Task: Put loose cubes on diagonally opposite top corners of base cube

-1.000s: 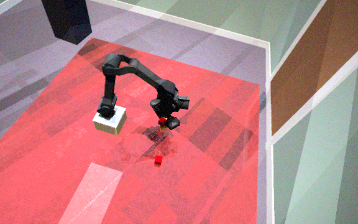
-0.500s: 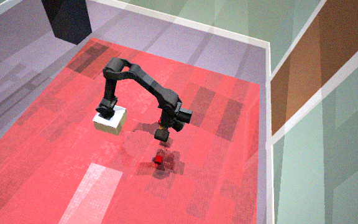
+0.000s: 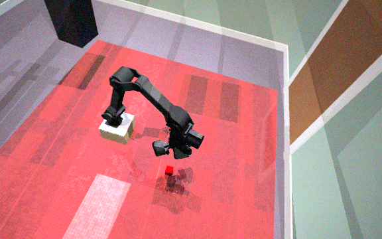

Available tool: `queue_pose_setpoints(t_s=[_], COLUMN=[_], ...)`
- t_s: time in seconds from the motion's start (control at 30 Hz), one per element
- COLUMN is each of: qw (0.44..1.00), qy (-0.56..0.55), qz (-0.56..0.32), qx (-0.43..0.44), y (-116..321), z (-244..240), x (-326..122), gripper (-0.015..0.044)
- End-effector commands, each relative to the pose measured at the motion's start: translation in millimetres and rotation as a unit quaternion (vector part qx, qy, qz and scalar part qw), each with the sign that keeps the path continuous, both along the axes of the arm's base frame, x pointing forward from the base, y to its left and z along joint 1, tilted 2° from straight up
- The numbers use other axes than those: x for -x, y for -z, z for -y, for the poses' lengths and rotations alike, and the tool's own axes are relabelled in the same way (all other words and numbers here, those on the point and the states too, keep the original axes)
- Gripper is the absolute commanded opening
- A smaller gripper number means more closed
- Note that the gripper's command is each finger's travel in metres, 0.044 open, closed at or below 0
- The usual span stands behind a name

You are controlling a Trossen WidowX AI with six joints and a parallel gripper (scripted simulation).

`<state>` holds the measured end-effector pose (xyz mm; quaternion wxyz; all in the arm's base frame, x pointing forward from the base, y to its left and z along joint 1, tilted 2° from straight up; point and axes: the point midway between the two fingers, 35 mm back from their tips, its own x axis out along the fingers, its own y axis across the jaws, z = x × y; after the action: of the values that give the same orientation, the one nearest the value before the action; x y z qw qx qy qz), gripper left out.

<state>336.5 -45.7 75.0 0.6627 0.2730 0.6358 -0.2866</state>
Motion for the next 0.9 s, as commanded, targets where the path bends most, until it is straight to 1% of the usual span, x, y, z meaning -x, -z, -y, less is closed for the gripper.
queue_pose_setpoints(t_s=[0.0, 0.07, 0.57, 0.63, 0.77, 0.87], qw=[0.96, 0.953, 0.953, 0.953, 0.953, 0.953], qy=[0.28, 0.302, 0.302, 0.302, 0.302, 0.302], qz=[0.016, 0.017, 0.017, 0.017, 0.017, 0.017], qx=[-0.008, -0.008, -0.008, -0.008, -0.008, -0.008], y=[-13, -14, -12, 1, 41, 48], z=[46, 49, 49, 50, 51, 52], x=[-5, -5, -6, -7, -8, -8], gripper=[0.0265, 0.0265, 0.0265, 0.0265, 0.0265, 0.0265])
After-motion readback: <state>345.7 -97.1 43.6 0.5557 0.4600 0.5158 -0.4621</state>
